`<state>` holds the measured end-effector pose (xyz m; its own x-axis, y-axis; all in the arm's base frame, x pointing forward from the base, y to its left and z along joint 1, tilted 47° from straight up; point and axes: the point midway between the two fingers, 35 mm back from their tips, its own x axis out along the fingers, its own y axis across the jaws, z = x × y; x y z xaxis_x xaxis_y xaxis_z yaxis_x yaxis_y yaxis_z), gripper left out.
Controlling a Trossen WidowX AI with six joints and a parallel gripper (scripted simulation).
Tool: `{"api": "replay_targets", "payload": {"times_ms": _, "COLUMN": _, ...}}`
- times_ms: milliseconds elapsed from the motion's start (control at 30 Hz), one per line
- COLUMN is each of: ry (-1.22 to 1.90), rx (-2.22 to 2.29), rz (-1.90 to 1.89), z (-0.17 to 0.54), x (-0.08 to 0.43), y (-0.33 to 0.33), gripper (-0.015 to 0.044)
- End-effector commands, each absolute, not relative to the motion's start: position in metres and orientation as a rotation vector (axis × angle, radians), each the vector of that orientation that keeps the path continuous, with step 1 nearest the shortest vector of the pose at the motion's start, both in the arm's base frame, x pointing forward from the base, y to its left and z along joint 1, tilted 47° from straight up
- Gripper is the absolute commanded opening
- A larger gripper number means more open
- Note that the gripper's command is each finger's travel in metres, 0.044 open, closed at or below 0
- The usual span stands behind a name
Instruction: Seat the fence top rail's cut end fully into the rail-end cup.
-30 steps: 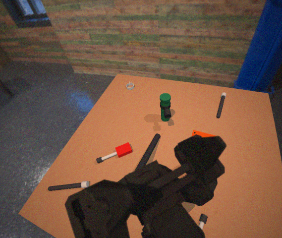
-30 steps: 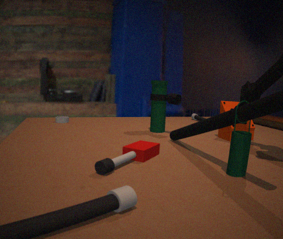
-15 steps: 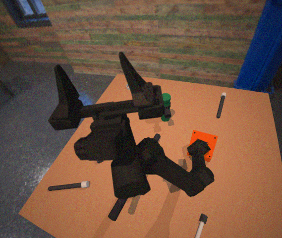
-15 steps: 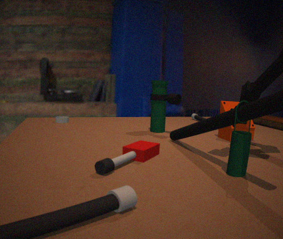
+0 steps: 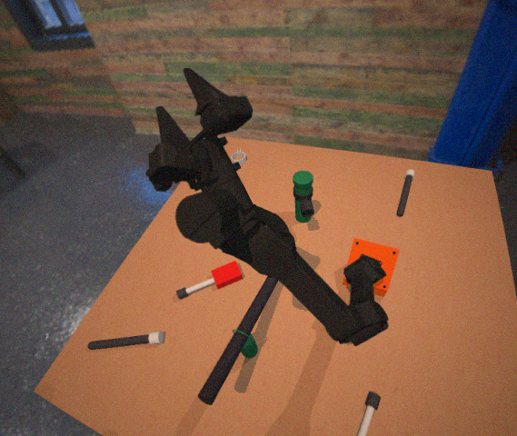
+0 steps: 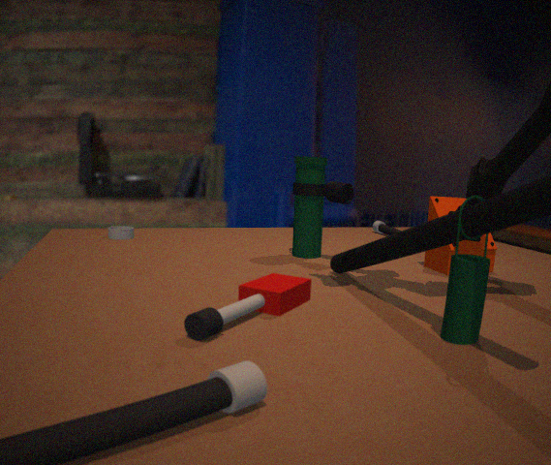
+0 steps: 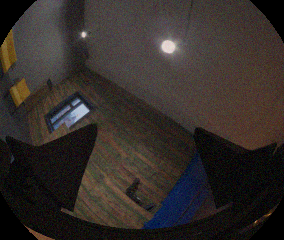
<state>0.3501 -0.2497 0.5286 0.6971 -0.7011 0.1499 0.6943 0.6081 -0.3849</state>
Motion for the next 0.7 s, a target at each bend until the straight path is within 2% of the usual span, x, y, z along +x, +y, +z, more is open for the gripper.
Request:
{"api": "replay_targets", "payload": {"times_ms": 0, "ry": 0.211, "rx": -0.47, "rz": -0.674, "z": 0.471, "x": 0.369, "y": -0.254, "gripper": 0.044}}
{"api": "replay_targets", "payload": {"times_ms": 300, "ry": 0.64, "rx": -0.42, "rz": -0.253, "z": 0.321, "x": 0.377, "y": -0.234, "gripper": 0.044}}
{"api": "replay_targets", "payload": {"times_ms": 667, "ry": 0.958, "rx": -0.046, "rz": 0.337, "z": 0.182, "x": 0.316, "y": -0.153, "gripper": 0.044}}
